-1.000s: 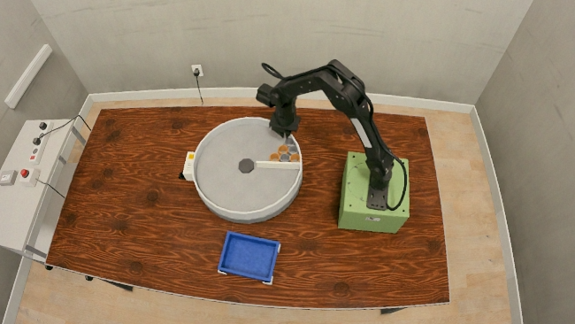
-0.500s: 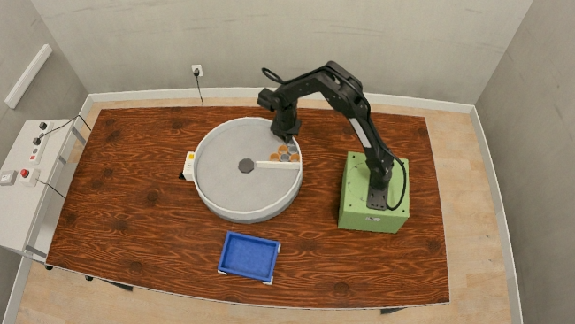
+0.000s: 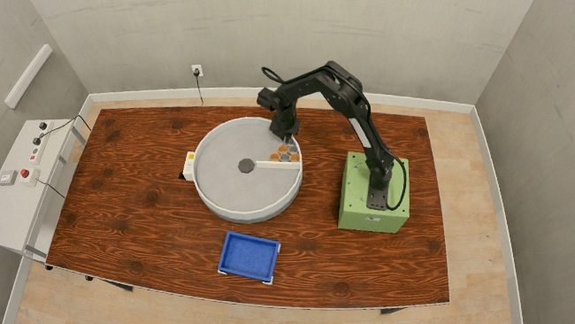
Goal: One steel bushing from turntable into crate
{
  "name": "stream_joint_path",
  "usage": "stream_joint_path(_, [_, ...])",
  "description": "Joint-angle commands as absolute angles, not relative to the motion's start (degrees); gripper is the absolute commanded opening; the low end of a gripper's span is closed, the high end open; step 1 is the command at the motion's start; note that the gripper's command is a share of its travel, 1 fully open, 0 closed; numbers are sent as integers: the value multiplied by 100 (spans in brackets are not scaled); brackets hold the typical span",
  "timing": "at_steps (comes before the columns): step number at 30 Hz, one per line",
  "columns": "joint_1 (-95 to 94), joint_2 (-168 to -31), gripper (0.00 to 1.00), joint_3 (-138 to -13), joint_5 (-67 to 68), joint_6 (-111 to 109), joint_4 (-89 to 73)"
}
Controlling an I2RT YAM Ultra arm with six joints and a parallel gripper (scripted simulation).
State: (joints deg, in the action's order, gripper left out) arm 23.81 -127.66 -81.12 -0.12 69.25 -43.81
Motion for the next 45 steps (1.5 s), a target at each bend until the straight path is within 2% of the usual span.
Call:
stream_joint_path(1, [2332,-12569,15,-8244,11,6962,-4323])
stream_joint_path(45, [2324,-12683,15,-8287,12,6965,-4307])
